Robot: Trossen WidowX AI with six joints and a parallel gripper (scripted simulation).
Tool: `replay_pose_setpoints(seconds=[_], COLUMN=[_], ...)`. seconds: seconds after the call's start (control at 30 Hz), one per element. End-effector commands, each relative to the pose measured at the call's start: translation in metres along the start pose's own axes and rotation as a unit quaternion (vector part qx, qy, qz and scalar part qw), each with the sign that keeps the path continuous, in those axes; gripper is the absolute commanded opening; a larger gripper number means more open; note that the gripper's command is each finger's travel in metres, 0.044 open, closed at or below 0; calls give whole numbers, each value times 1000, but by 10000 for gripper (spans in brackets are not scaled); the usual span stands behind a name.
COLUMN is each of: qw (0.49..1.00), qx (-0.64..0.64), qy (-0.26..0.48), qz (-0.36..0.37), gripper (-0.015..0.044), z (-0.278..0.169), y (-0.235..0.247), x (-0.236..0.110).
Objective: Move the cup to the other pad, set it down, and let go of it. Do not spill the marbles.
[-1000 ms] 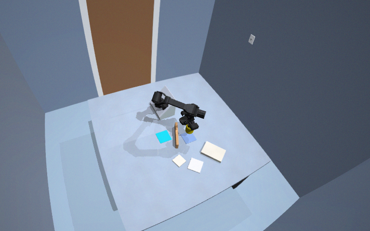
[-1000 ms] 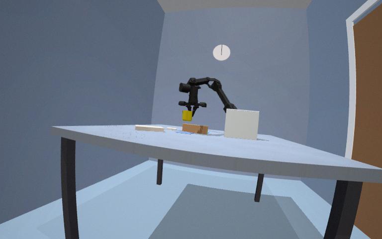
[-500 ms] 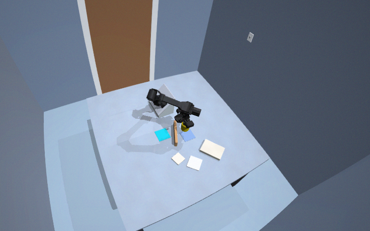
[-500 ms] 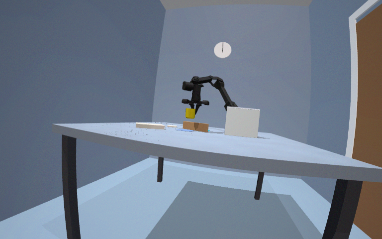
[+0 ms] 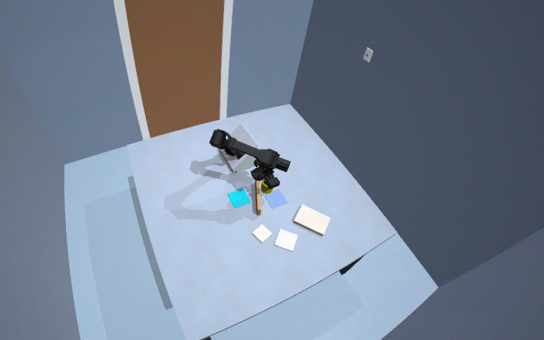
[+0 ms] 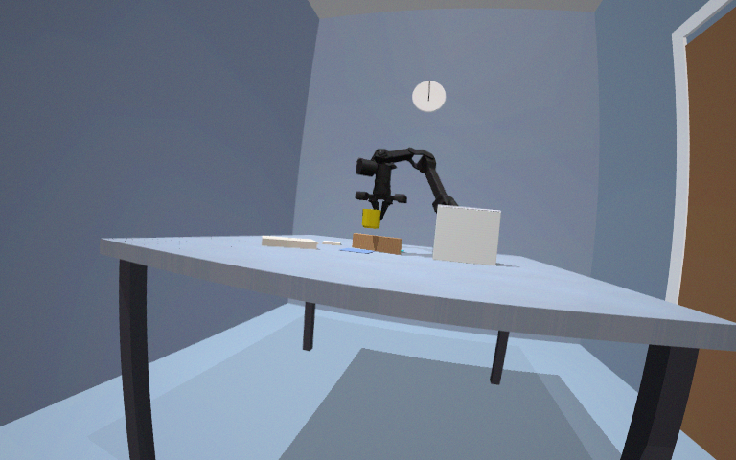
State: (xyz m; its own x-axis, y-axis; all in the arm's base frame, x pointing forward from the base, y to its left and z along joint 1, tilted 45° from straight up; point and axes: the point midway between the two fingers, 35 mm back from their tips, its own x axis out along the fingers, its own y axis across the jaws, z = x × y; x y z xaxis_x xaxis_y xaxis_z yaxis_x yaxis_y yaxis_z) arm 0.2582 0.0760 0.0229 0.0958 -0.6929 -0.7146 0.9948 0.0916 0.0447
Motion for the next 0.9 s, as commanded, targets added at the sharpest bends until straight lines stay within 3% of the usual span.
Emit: replay_pose_setpoints(seconds=[0.0, 0.87], qw=[1000, 1000], qx=[-2, -3], qy=[-2, -3], qz=[0, 0], gripper=[0, 0], z=[7, 52], y=[-3, -21], x=[0, -2])
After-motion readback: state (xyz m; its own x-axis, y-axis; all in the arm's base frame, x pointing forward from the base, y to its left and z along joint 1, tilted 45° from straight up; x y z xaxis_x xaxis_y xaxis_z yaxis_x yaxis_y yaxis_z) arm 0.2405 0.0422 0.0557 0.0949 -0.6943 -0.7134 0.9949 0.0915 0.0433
